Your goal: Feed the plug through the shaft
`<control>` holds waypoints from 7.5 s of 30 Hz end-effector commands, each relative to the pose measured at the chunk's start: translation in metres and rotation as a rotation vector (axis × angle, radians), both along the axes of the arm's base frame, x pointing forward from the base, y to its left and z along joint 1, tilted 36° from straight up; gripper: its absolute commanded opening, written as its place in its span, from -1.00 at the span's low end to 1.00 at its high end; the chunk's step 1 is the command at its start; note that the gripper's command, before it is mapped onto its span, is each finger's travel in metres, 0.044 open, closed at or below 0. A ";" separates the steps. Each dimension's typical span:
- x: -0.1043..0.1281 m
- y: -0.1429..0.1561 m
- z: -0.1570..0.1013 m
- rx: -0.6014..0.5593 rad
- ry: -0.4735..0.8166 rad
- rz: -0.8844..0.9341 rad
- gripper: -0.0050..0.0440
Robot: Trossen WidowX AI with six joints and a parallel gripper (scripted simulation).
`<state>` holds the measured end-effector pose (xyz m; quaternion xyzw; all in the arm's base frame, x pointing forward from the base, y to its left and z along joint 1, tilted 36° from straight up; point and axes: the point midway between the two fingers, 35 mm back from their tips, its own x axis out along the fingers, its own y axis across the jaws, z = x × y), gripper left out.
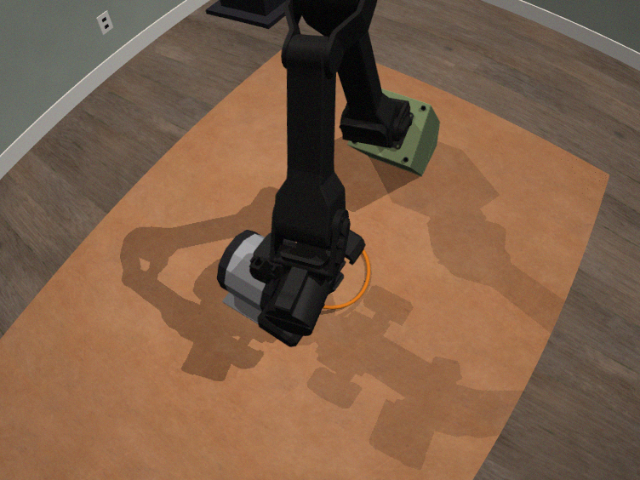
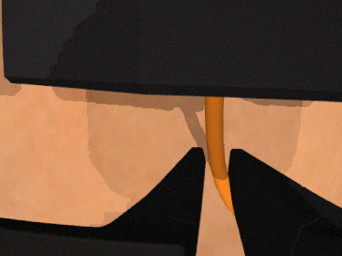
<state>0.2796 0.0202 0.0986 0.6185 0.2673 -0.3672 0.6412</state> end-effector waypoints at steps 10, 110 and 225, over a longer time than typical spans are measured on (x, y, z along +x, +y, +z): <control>0.000 0.000 0.000 0.000 0.000 0.000 -0.80; 0.000 -0.009 0.003 -0.002 0.010 0.001 -0.60; -0.002 0.004 0.002 0.002 0.008 0.005 -0.39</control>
